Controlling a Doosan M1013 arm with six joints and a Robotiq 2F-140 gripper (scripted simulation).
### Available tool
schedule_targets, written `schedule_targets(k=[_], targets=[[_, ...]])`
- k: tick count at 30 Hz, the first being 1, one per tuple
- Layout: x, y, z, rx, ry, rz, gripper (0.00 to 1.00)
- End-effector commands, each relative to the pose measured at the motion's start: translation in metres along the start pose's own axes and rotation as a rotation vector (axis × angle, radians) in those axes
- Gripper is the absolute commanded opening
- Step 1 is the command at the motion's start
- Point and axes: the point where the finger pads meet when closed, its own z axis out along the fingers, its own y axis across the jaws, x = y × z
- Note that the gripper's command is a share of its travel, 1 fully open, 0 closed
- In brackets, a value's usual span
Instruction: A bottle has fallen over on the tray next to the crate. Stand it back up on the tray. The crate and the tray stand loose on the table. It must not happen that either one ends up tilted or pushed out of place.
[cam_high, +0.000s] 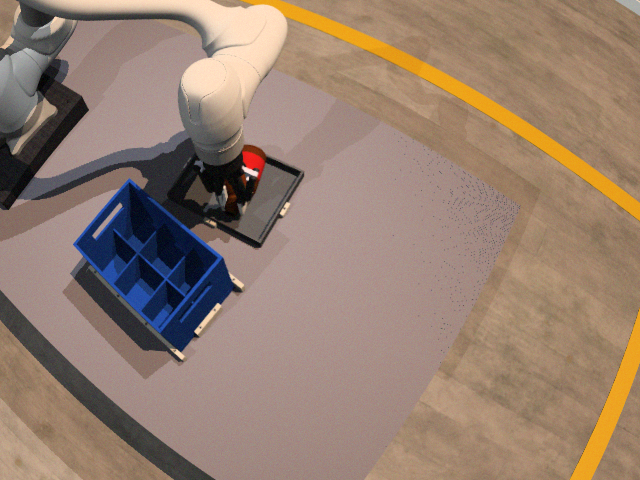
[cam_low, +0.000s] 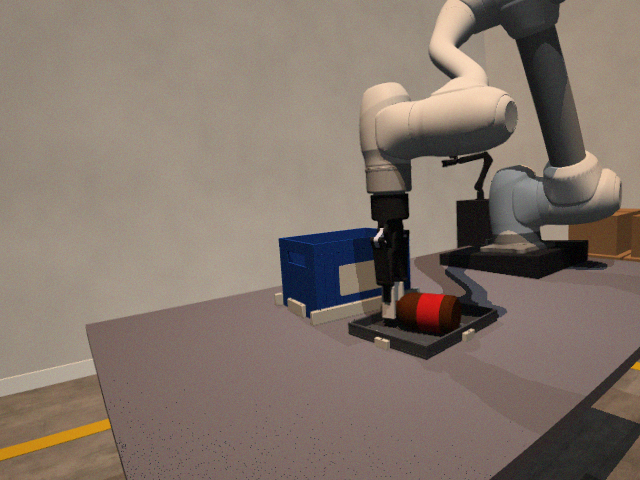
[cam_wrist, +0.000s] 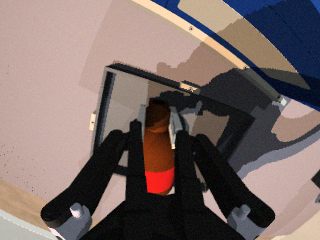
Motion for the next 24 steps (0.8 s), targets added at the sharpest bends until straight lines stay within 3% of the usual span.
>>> schedule_targets(k=[1, 24], targets=[[0.0000, 0.0000, -0.0001, 0.000, 0.000, 0.000, 0.10], [0.0000, 0.0000, -0.0021, 0.000, 0.000, 0.000, 0.10]])
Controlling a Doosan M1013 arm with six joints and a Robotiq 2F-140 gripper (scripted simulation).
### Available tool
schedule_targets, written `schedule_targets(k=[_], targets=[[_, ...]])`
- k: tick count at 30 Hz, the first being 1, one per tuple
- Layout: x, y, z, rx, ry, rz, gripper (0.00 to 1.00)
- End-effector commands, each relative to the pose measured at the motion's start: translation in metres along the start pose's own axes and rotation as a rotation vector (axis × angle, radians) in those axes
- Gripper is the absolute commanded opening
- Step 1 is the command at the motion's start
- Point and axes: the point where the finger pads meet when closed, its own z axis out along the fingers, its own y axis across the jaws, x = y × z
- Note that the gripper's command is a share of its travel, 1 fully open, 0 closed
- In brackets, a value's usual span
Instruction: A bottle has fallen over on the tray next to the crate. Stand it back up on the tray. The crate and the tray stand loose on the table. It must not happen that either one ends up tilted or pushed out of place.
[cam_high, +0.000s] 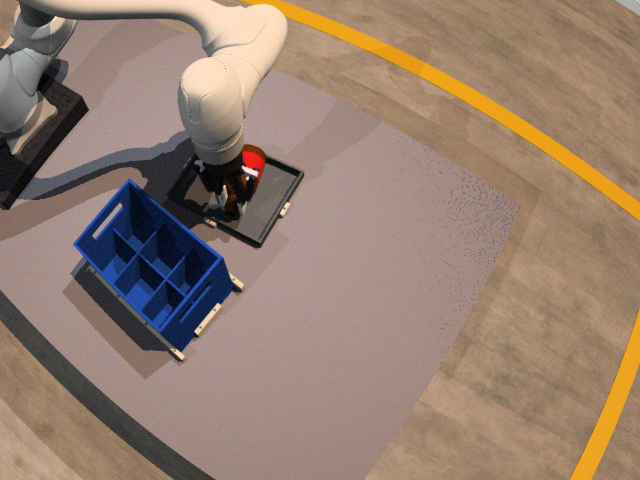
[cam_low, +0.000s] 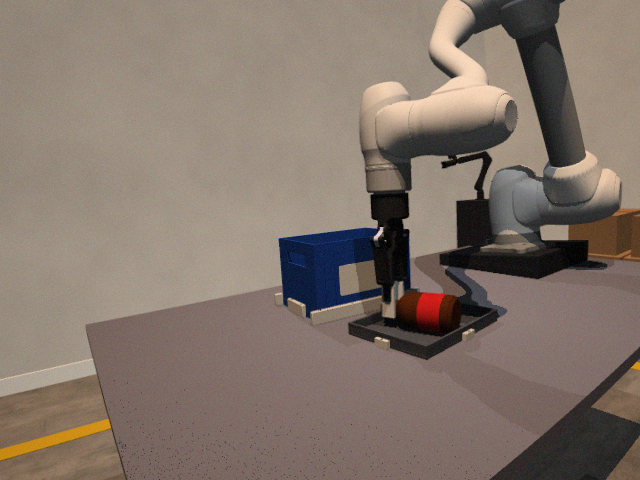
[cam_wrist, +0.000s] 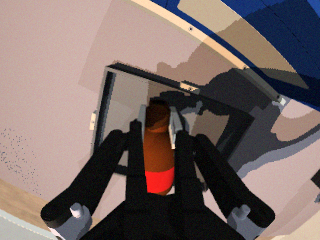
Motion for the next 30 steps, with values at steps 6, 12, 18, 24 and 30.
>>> schedule_targets(k=[6, 12, 18, 24, 30], targets=[[0.000, 0.000, -0.002, 0.000, 0.000, 0.000, 0.10], [0.000, 0.000, -0.005, 0.000, 0.000, 0.000, 0.10], [0.000, 0.000, -0.009, 0.000, 0.000, 0.000, 0.10], [0.000, 0.000, -0.013, 0.000, 0.000, 0.000, 0.10], [0.000, 0.000, -0.019, 0.000, 0.000, 0.000, 0.10]])
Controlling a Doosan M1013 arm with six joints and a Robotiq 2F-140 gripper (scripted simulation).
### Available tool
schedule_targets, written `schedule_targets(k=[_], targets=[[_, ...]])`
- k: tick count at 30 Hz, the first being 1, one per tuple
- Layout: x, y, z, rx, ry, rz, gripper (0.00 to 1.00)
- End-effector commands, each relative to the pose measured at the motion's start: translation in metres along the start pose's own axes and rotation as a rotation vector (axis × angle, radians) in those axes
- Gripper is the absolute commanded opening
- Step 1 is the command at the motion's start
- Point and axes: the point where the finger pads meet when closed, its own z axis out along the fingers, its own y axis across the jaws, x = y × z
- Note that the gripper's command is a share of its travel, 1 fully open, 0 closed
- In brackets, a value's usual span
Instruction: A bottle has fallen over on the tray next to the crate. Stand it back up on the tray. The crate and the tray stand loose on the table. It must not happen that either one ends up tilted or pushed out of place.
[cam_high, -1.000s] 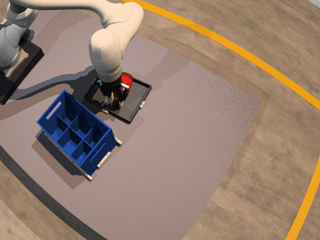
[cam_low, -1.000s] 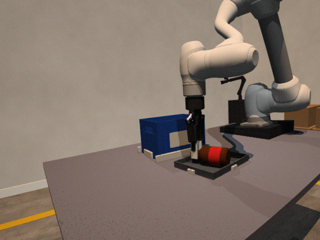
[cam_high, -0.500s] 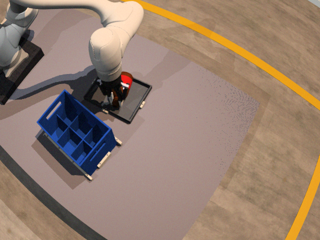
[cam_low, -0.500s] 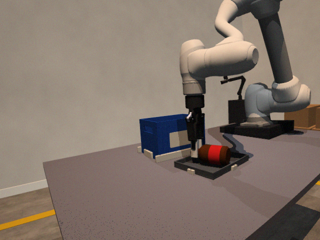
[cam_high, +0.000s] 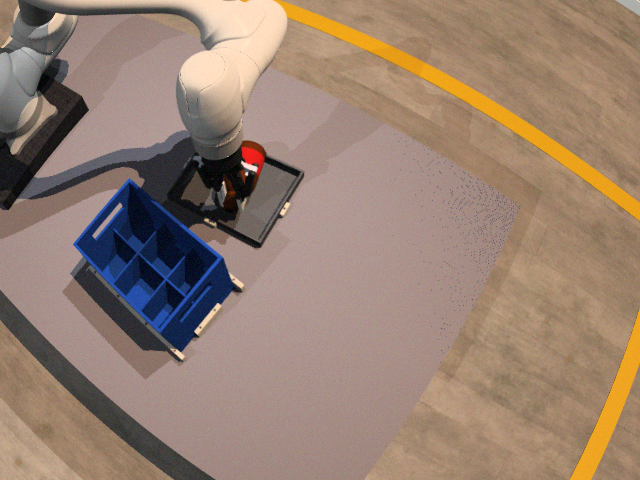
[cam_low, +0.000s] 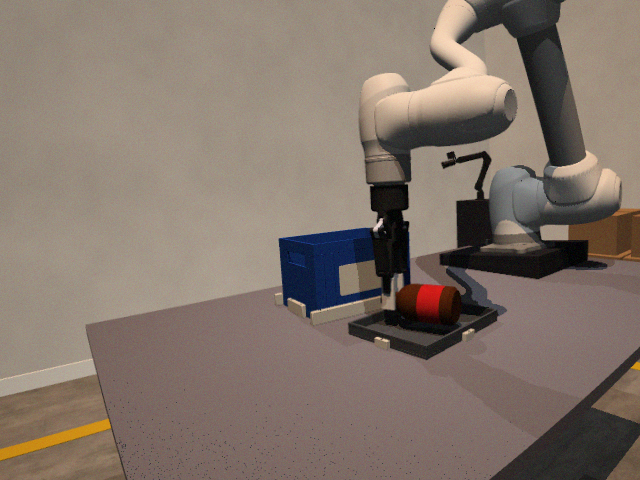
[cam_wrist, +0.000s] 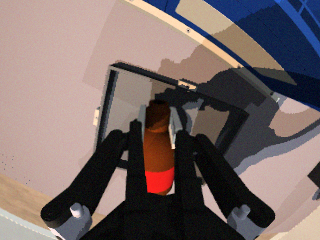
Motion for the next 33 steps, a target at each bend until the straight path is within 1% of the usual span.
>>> schedule_targets(k=[1, 11, 33], targets=[[0.000, 0.000, -0.003, 0.000, 0.000, 0.000, 0.10], [0.000, 0.000, -0.013, 0.000, 0.000, 0.000, 0.10], [0.000, 0.000, -0.047, 0.000, 0.000, 0.000, 0.10]])
